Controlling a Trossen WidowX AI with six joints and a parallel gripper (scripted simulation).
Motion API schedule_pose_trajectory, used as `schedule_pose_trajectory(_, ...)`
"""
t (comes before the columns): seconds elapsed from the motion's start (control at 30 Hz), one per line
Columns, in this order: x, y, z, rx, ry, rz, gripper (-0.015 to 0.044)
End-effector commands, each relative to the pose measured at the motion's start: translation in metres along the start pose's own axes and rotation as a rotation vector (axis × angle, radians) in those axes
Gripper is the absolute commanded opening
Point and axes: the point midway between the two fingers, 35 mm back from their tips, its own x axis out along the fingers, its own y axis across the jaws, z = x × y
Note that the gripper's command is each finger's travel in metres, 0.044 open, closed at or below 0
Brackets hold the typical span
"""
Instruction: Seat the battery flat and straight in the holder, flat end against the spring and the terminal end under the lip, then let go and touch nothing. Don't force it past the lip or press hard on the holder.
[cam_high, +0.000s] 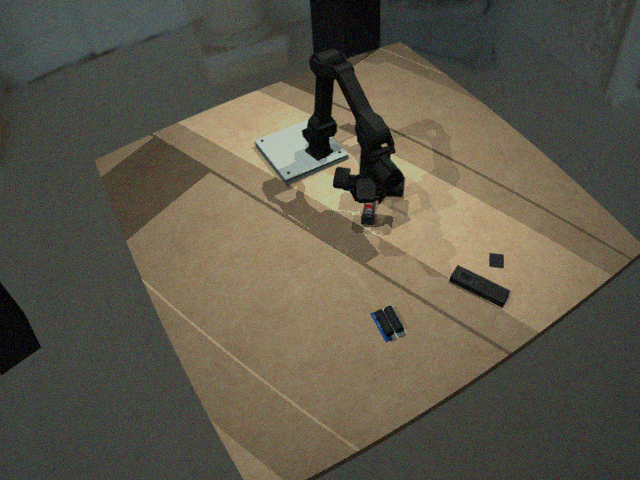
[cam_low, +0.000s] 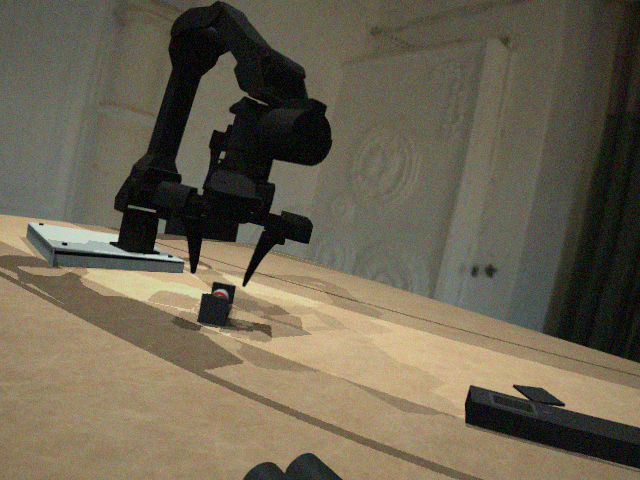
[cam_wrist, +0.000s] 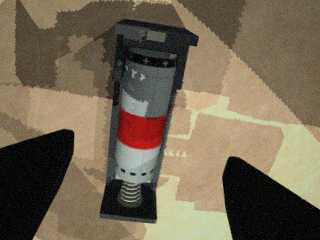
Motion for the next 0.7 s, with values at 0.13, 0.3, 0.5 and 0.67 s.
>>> schedule_pose_trajectory(0.13,-0.052,-0.001,0.0,-0.005,-0.023,0.018,0.044)
schedule_pose_trajectory(0.3,-0.052,-0.001,0.0,-0.005,-0.023,0.018,0.044)
schedule_pose_trajectory(0.5,-0.052,-0.001,0.0,-0.005,-0.023,0.018,0.044)
schedule_pose_trajectory(0.67,-0.052,-0.001,0.0,-0.005,-0.023,0.018,0.044)
